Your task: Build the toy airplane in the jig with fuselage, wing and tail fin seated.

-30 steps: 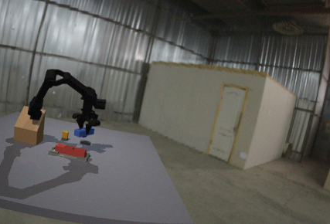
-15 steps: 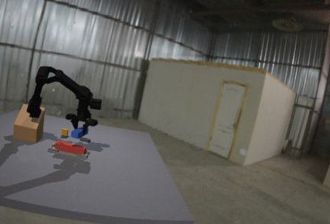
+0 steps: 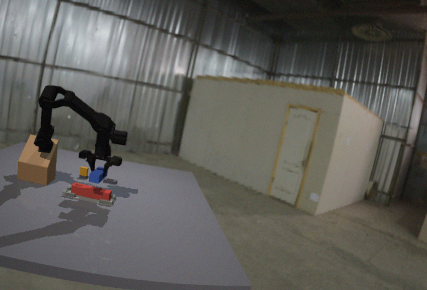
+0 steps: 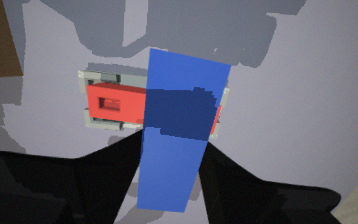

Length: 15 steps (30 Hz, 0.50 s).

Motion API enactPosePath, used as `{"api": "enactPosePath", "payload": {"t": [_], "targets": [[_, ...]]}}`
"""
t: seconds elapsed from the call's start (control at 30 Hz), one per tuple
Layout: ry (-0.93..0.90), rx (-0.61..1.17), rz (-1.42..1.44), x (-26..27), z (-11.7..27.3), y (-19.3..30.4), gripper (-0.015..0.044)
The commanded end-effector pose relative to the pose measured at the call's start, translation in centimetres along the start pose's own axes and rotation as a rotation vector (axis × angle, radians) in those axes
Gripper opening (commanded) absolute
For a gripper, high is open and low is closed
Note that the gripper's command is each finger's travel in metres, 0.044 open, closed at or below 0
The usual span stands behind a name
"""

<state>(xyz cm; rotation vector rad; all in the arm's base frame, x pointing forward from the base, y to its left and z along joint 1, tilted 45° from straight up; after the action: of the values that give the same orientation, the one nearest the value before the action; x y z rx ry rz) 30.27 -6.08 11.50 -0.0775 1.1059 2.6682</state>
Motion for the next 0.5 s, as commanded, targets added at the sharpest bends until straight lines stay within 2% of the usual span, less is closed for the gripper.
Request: {"api": "enactPosePath", "payload": {"t": [0.0, 0.07, 0.47], "targets": [[-0.002, 0.004, 0.012, 0.15, -0.09, 0.07, 0.0157], [-0.002, 0.004, 0.012, 0.14, -0.08, 0.08, 0.0195], [-0.002, 0.004, 0.012, 0.14, -0.11, 0.08, 0.0195]]}}
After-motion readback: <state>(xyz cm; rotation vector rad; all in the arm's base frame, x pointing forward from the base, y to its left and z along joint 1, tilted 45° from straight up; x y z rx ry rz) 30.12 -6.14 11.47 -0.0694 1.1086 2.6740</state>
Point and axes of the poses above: the point midway between the two fingers, 35 mm back from their tips, its own z axis back along the fingers, its own x axis across the jaws, y = z × x, the point moved 8 cm from there along z, back along the fingers, and after that the axes turned 6 degrees about -z, right-handed, at the moved point
